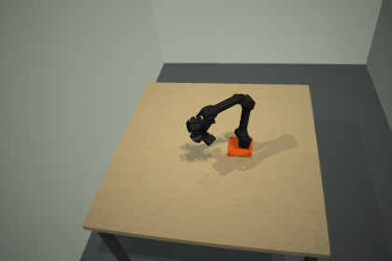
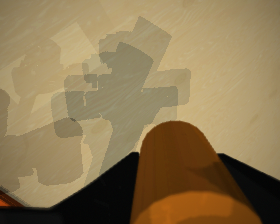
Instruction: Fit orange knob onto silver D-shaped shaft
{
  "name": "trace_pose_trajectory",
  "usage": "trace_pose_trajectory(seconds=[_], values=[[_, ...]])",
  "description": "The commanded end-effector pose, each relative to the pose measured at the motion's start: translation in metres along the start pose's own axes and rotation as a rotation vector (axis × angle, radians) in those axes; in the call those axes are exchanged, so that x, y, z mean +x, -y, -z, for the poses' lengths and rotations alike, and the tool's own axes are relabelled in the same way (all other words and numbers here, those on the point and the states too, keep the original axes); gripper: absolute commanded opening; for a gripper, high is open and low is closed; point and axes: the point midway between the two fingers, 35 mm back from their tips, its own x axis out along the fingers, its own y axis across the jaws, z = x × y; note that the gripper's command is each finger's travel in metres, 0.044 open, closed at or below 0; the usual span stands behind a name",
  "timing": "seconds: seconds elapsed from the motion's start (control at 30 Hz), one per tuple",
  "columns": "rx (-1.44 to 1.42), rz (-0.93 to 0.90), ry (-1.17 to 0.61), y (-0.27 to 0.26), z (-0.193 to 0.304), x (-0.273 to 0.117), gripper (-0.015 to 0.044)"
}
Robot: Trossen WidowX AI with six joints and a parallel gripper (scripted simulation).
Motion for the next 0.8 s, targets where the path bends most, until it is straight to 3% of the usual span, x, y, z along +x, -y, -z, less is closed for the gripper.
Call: trace_pose_trajectory(seconds=[0.0, 0.5, 0.77], values=[[-0.002, -0.084, 0.008, 0.001, -0.001, 0.005, 0.0000], [-0.005, -0.464, 0.008, -0.004, -0.001, 0.038, 0.0000], [-0.005, -0.470, 0.010, -0.012, -0.006, 0.059, 0.0000]])
